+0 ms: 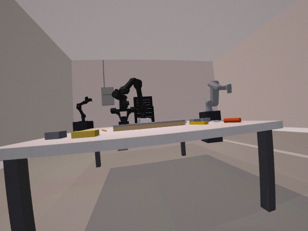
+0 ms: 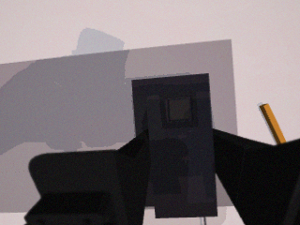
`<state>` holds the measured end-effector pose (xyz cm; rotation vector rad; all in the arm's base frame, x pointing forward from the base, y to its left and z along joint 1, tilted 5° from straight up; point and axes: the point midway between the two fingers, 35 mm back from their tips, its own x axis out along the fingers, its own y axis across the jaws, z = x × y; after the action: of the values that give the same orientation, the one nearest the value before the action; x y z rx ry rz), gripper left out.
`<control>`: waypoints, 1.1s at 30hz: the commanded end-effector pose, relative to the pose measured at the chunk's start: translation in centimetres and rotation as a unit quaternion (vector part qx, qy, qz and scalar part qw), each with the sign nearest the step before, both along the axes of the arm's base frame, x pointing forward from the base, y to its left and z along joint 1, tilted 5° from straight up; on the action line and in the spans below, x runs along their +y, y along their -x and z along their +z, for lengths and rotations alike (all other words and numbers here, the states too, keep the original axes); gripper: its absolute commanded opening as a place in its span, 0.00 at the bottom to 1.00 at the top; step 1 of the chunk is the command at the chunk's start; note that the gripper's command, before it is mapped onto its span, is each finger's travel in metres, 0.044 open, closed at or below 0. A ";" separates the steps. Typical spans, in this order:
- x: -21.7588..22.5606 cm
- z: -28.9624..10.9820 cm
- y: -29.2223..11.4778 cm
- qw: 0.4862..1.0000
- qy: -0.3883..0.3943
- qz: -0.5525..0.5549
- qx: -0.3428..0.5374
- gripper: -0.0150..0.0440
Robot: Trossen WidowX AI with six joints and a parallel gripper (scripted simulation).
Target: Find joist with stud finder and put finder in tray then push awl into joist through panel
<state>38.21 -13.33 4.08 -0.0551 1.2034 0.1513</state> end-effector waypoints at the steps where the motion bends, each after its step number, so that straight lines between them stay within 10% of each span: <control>1: 1.6 -0.1 0.3 1.000 -0.002 0.002 0.002 0.25; 33: 13.2 0.4 2.0 1.000 -0.006 0.002 0.002 0.25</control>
<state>36.56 -1.23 4.55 -0.0469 1.2038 0.1623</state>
